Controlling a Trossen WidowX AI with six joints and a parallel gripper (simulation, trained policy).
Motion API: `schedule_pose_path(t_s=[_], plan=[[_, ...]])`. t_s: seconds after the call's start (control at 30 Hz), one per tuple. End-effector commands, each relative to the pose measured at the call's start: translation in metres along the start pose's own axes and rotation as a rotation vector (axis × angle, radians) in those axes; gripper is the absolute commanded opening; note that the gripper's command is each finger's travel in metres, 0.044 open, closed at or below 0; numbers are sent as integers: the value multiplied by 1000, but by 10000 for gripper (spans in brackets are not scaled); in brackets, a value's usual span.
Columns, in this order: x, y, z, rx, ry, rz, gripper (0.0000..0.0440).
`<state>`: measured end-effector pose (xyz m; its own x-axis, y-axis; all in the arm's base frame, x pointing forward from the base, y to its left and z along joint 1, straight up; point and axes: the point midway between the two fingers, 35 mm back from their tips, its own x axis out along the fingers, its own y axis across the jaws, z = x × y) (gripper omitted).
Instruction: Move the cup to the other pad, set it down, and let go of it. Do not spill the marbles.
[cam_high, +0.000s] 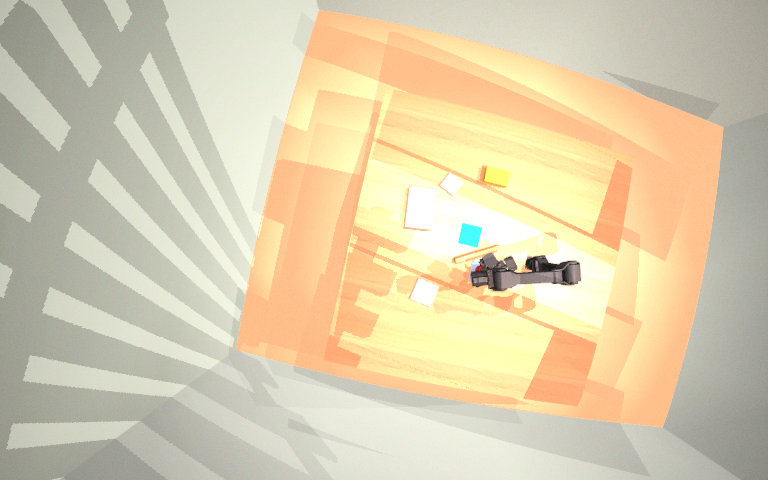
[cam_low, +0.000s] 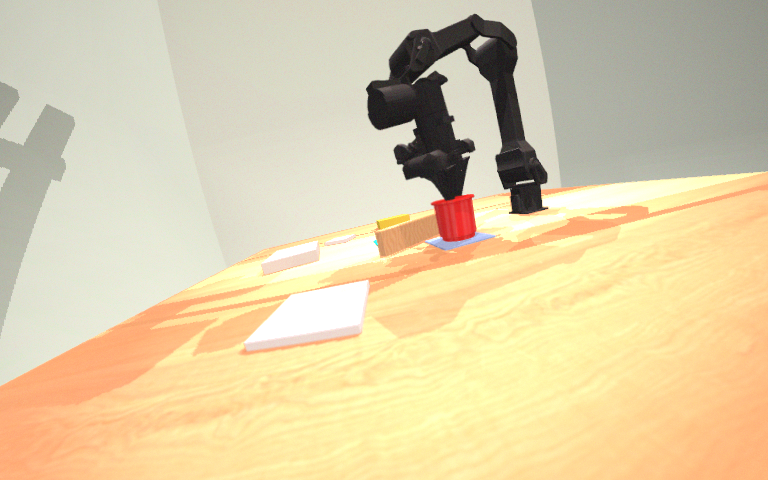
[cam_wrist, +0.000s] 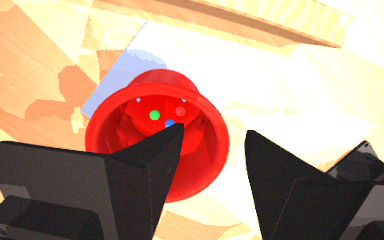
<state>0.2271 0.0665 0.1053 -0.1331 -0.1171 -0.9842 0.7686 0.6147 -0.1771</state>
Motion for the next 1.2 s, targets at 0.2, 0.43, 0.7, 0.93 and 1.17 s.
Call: schedule_pose_path(t_s=[0.2, 0.43, 0.7, 0.93, 1.17], plan=[[35, 0, -3, -57, 4, -33, 167], [51, 0, -4, -121, -2, -30, 41], [42, 3, 2, -131, -18, 10, 0], [29, 7, 8, -108, -28, 51, 0], [10, 7, 14, -61, -29, 95, 0]])
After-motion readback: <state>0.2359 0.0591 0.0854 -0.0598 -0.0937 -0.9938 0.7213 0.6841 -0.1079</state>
